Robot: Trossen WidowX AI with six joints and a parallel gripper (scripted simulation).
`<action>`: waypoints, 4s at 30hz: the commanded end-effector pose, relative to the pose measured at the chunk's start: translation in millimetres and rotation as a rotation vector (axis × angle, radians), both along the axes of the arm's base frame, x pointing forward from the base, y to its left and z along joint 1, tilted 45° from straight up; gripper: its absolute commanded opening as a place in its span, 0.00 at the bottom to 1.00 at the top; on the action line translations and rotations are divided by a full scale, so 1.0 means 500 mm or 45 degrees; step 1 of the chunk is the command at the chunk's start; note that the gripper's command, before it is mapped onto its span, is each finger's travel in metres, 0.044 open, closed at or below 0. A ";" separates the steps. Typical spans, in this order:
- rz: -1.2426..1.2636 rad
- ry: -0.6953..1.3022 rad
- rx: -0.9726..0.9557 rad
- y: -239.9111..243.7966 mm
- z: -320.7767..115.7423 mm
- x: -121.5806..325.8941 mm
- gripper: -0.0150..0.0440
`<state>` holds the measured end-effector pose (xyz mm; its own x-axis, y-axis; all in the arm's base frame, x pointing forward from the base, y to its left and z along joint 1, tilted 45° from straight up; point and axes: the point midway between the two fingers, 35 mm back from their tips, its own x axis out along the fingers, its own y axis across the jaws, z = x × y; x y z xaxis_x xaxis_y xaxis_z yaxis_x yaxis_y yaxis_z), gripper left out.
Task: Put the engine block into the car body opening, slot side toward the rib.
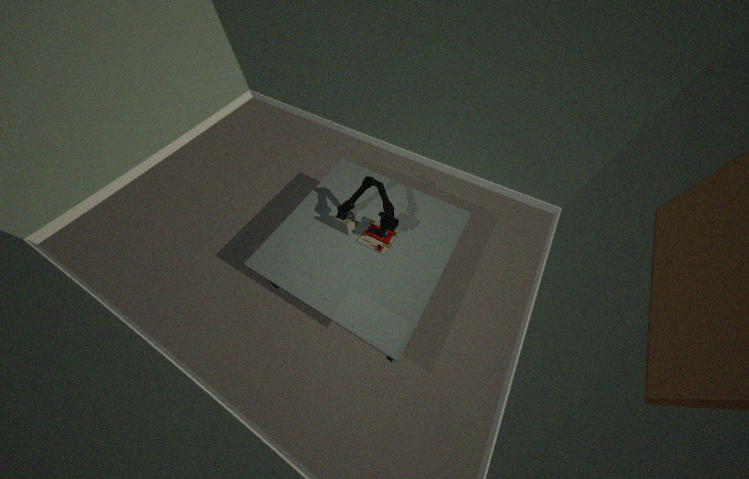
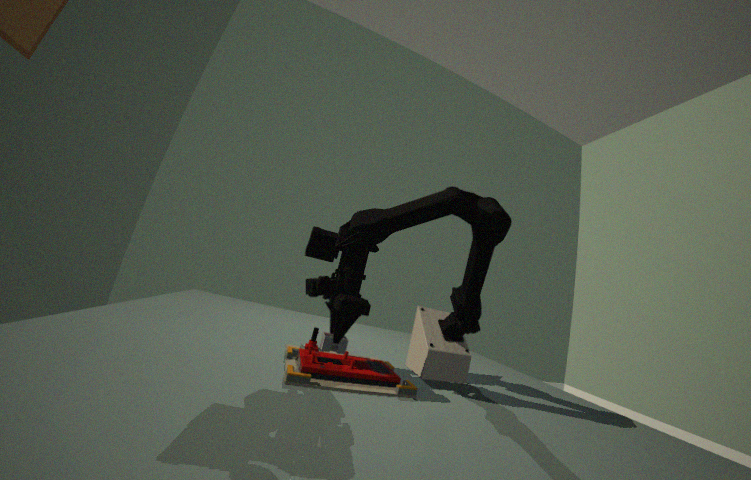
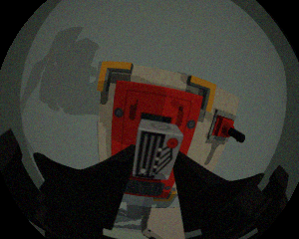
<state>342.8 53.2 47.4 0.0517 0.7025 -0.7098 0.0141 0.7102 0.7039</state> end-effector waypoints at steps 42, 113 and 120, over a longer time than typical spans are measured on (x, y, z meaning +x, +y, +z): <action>0.000 -0.001 0.006 0.009 -0.006 -0.001 0.52; -0.002 0.001 0.007 0.035 -0.032 0.000 0.52; -0.002 0.001 0.007 0.038 -0.035 0.001 0.52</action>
<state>343.9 70.9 31.0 0.0534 0.7030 -0.7092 0.0090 0.7099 0.7043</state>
